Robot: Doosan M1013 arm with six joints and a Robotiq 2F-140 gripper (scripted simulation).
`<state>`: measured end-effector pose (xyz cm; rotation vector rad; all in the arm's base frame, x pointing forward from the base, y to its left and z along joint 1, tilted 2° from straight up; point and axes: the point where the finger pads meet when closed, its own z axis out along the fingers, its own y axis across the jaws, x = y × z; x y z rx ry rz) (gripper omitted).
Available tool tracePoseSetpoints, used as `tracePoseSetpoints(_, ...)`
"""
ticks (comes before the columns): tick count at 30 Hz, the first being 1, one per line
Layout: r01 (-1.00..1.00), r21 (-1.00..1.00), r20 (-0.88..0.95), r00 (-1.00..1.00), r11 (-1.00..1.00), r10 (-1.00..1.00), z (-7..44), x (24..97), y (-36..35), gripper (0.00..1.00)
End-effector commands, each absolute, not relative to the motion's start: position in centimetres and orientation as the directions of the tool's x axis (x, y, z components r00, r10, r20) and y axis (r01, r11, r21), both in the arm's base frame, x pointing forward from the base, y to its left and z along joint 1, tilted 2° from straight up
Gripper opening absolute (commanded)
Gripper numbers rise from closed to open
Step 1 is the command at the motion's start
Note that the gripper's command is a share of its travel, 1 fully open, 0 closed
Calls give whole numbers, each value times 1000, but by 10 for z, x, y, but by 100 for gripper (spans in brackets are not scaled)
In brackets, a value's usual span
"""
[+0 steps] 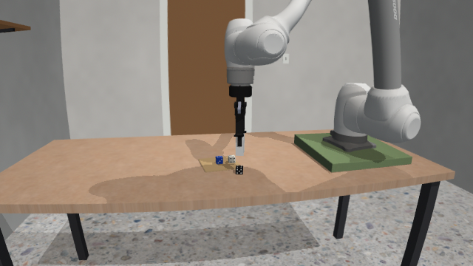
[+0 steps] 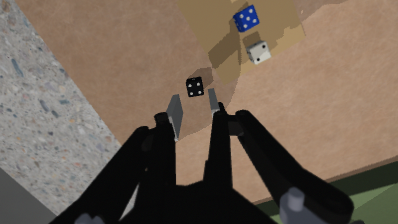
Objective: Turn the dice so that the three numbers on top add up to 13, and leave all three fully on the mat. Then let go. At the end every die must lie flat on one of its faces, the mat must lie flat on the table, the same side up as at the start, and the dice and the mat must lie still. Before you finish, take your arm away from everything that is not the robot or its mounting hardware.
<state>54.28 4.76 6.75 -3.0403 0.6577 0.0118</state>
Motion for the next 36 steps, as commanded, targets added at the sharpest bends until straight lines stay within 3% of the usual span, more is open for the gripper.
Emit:
tracePoseSetpoints(1, -413, -29, -14, 911, -910, -413, 62, 543, 48, 25)
tracePoseSetpoints(36, -413, -29, -14, 911, -910, -413, 28, 543, 50, 25)
